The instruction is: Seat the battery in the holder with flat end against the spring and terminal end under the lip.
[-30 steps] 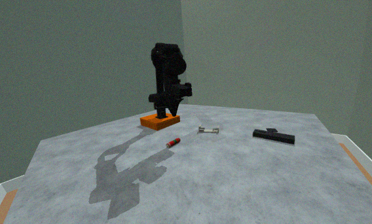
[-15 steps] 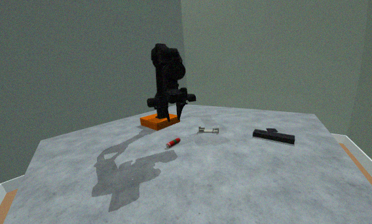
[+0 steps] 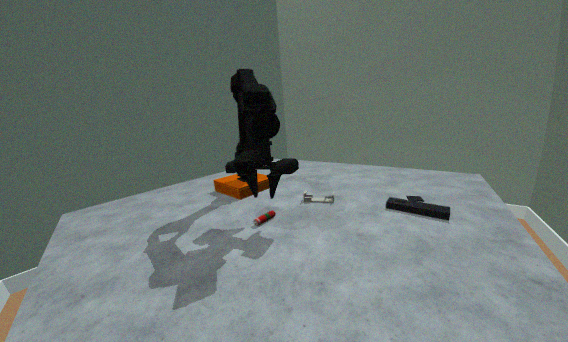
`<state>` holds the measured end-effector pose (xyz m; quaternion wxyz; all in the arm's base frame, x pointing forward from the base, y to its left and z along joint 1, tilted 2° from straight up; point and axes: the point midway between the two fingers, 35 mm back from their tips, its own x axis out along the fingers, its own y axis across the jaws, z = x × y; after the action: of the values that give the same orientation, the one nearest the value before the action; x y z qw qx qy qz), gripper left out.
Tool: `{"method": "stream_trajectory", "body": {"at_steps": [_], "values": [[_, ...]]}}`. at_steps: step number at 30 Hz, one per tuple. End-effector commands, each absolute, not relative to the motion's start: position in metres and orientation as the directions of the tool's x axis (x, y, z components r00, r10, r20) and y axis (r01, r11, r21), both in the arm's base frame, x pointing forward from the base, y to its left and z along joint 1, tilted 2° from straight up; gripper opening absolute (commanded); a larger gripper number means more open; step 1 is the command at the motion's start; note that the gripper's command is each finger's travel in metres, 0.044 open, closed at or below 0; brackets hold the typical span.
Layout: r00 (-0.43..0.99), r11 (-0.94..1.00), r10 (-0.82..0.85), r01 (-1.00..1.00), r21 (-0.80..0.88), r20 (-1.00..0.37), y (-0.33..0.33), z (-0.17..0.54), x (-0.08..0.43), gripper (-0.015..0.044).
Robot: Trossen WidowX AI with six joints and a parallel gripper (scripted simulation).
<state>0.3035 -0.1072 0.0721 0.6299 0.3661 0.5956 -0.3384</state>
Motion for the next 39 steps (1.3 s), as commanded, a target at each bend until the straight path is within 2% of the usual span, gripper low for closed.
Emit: {"method": "stream_trajectory", "body": {"at_steps": [1,39], "values": [[0.052,0.189,0.016,0.98,0.054,-0.999,-0.11,0.054,0.301,0.022],[0.052,0.189,0.017,0.98,0.054,-0.999,-0.109,0.011,0.304,0.022]]}}
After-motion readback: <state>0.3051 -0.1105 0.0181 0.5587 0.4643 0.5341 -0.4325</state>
